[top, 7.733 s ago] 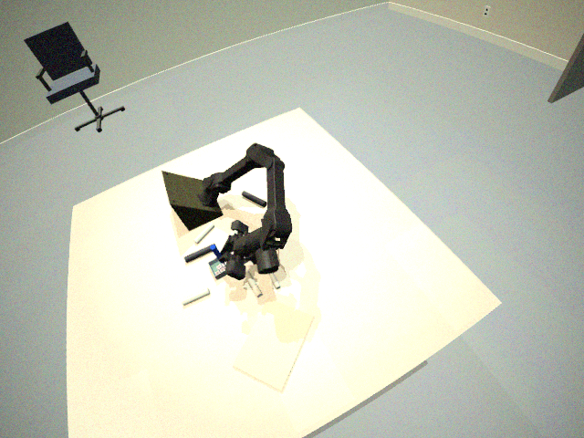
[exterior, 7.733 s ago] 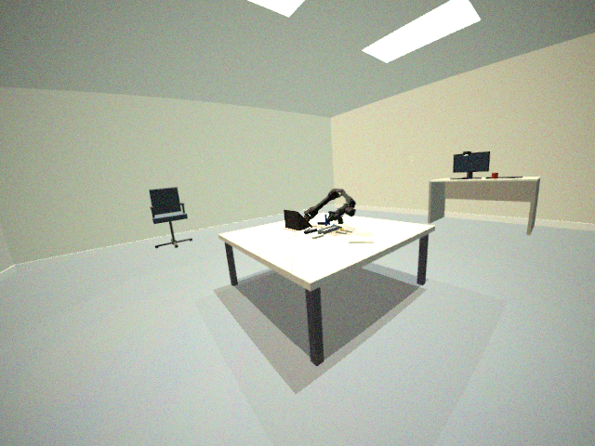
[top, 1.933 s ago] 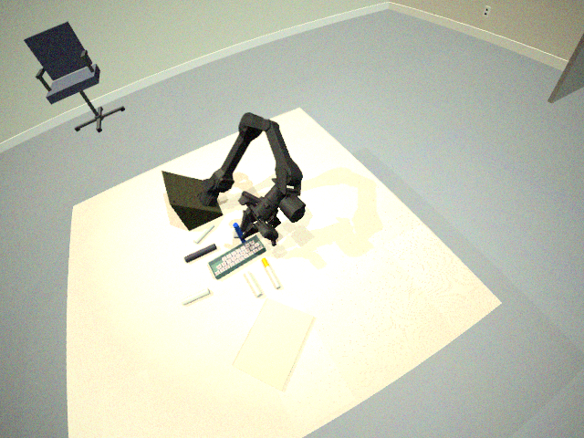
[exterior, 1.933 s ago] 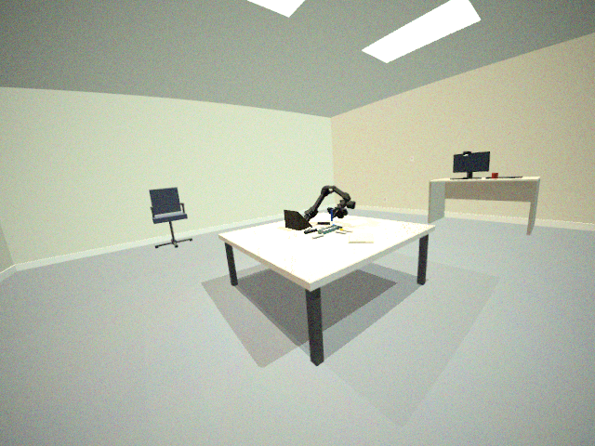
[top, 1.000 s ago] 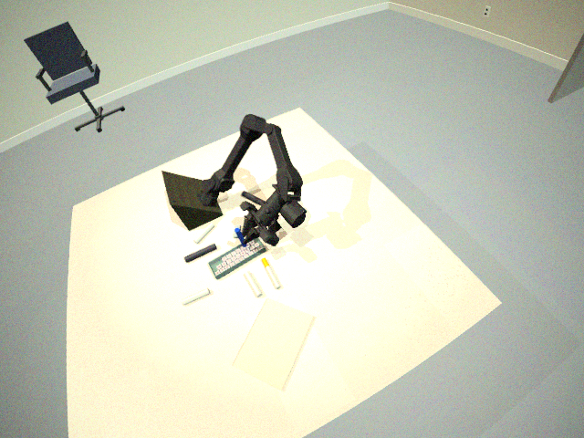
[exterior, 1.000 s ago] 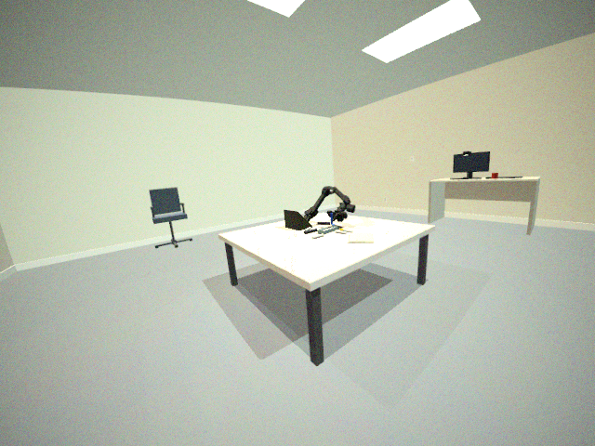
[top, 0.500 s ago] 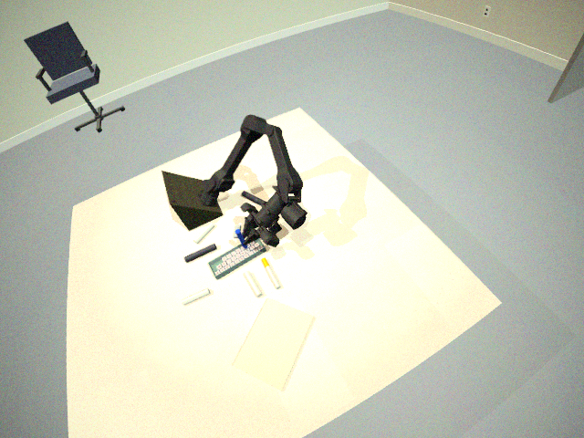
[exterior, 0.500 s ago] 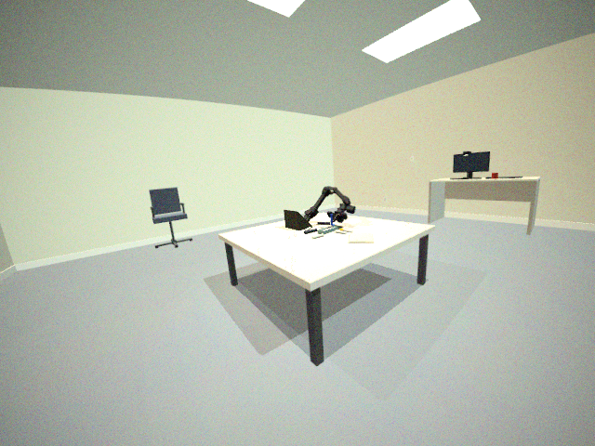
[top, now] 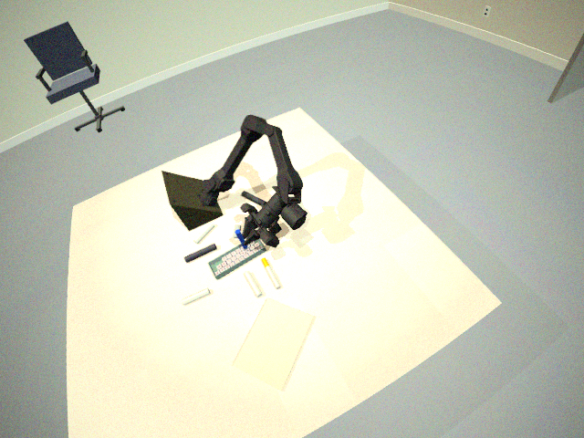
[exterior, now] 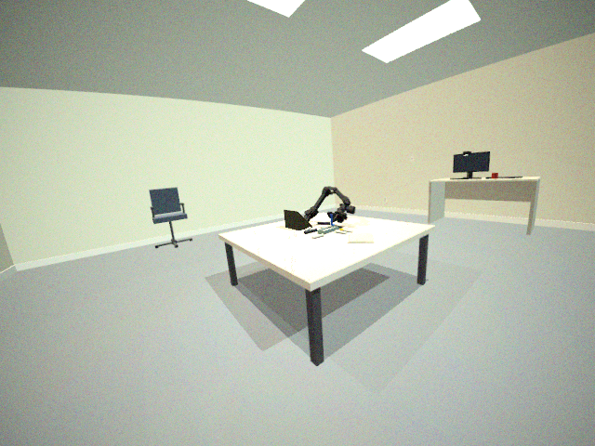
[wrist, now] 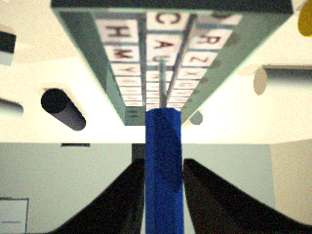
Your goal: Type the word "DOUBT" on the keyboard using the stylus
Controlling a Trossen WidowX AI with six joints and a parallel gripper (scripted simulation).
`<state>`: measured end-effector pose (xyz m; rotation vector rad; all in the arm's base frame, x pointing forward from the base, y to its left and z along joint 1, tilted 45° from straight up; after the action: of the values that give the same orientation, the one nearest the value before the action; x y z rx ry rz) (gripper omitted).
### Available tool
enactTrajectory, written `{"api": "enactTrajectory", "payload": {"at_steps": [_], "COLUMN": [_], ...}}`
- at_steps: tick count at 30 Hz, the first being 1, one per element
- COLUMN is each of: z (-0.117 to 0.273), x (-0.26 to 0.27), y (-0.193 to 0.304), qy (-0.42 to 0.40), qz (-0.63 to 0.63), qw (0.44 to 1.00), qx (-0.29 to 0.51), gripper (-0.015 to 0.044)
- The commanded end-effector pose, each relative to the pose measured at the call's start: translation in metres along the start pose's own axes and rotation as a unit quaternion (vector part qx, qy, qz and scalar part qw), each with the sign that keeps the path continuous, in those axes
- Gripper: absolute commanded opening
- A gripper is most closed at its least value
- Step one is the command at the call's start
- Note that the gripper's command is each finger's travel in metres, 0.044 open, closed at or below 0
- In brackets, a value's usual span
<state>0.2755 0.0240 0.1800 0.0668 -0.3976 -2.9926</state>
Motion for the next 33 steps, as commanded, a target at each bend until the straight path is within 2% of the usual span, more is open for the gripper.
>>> {"api": "enactTrajectory", "payload": {"at_steps": [1,7,16,19,20,22,33], "z": [0.004,0.018,0.016,0.016,0.016,0.011,-0.048], "x": [0.001,0.006,0.006,0.006,0.006,0.004,-0.004], "y": [0.007,0.03,0.028,0.028,0.029,0.032,0.07], "qy": [0.001,0.0,0.0,0.0,0.0,0.0,0.0], "qz": [-0.001,-0.001,-0.002,-0.002,-0.002,-0.002,-0.001], "qw": [1.0,1.0,1.0,1.0,1.0,1.0,1.0], "qx": [0.001,0.002,0.0,0.0,0.0,0.0,0.001], "gripper": [0.0081,0.0081,0.0084,0.0064,0.0038,0.0,0.0]}}
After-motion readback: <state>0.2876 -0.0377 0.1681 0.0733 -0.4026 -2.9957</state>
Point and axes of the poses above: the point midway between the two fingers, 35 mm back from their tips, its own z axis back along the fingers, its own x axis across the jaws, y = z × x, the point moved 9 cm from there along z, back along the fingers, and after that the axes turned 12 degrees about z, right-handed, at the moved point
